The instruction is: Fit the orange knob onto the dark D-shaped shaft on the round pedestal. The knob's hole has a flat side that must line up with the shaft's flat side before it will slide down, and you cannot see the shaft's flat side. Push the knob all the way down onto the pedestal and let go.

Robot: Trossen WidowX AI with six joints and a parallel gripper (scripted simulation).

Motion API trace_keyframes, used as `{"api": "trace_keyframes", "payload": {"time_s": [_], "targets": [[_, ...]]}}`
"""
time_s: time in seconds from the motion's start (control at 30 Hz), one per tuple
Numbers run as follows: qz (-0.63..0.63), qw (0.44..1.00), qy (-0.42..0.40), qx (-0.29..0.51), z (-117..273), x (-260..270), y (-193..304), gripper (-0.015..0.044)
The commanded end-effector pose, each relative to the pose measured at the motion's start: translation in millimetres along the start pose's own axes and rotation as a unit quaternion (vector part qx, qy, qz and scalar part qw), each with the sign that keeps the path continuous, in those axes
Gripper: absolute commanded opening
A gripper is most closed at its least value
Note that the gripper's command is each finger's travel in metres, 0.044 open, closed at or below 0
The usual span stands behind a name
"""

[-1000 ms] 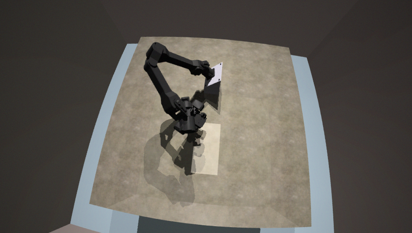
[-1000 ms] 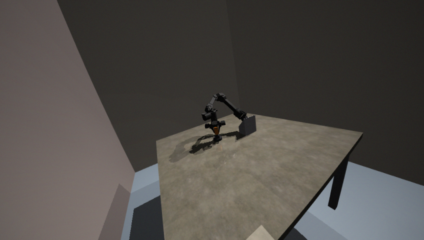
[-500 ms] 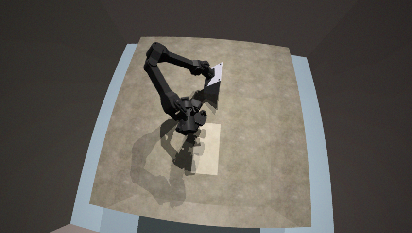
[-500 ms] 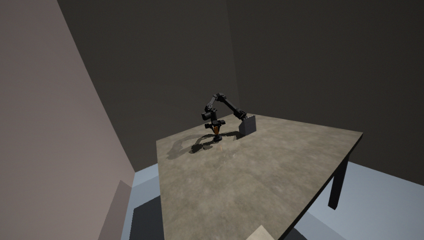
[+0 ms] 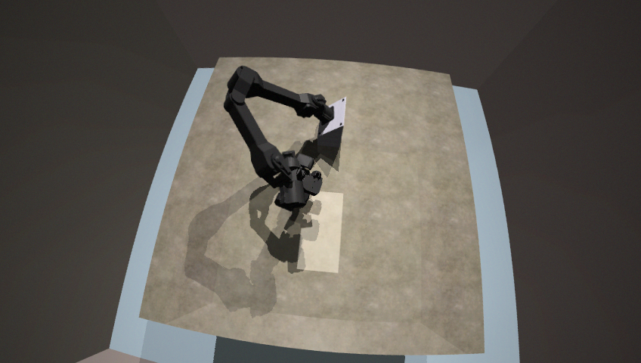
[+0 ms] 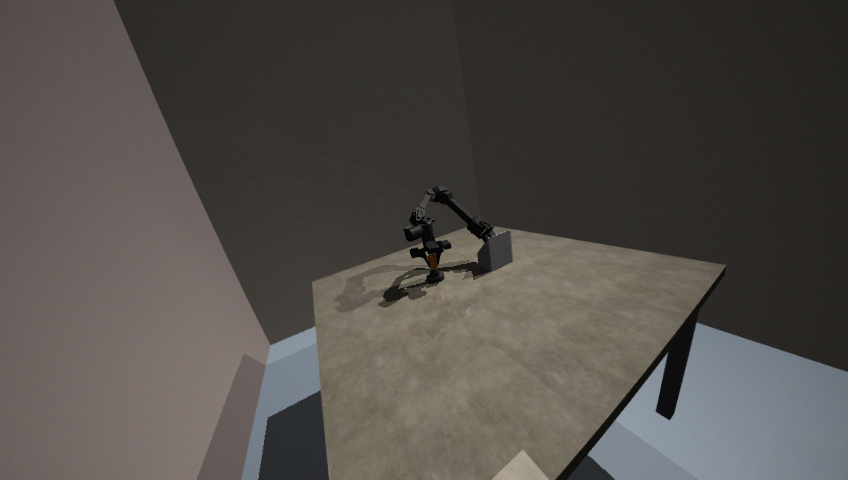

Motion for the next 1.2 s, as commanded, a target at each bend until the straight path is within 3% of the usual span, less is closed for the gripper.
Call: {"api": "trace_keyframes", "payload": {"time_s": [0.0, 1.17], "targets": [[0.001, 1.0, 0.001, -0.002, 3.2, -1.3, 1.1, 0.0], [0.005, 1.0, 0.001, -0.002, 3.9, -2.0, 1.6, 0.0]]}}
Point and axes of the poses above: the point midway between the two fingers, 35 mm back from their tips, its own z axis back along the fingers, its own x axis across the jaws, y = z × x, the point moved 4 cm from there along z, back along the fingers, and after that the axes turned 3 degrees about -z, right-handed, at the moved point
